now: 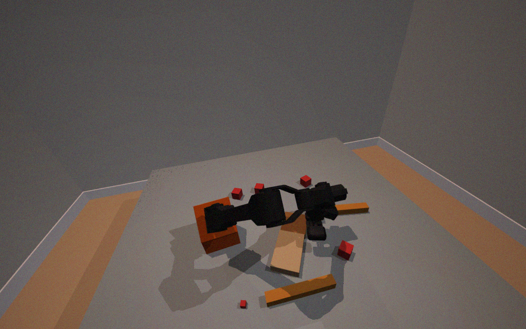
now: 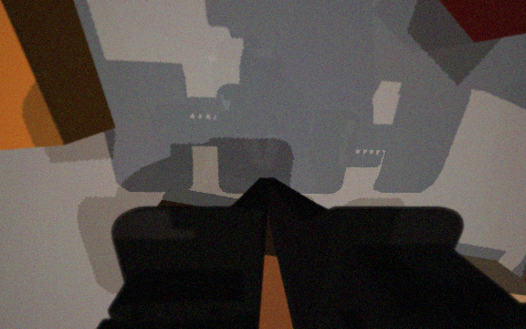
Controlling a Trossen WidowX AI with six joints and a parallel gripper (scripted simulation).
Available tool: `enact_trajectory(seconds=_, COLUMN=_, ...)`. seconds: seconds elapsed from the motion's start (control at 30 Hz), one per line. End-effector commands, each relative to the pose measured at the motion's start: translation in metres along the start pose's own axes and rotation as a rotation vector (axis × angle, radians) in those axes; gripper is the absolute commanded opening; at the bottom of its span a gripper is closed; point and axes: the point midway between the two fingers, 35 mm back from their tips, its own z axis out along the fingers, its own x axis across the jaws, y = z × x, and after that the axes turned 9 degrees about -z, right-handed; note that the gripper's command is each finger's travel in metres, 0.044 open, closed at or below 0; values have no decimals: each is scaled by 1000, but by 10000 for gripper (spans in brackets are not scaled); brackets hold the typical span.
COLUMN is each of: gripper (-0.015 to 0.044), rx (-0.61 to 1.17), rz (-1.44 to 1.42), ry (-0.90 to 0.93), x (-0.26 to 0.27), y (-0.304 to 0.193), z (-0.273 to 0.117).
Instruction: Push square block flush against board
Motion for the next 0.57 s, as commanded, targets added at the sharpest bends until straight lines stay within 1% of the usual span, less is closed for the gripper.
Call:
enact_trajectory(seconds=0.0, gripper=0, rx=-10, rz=-5, ry=1, x=1, y=-1, z=-1)
enact_trajectory(seconds=0.3, gripper=0, rx=-10, rz=-6, ry=1, x=3, y=-15, z=-1)
enact_trajectory(seconds=0.53, gripper=0, rx=-10, rz=-6, ry=1, x=3, y=-8, z=-1)
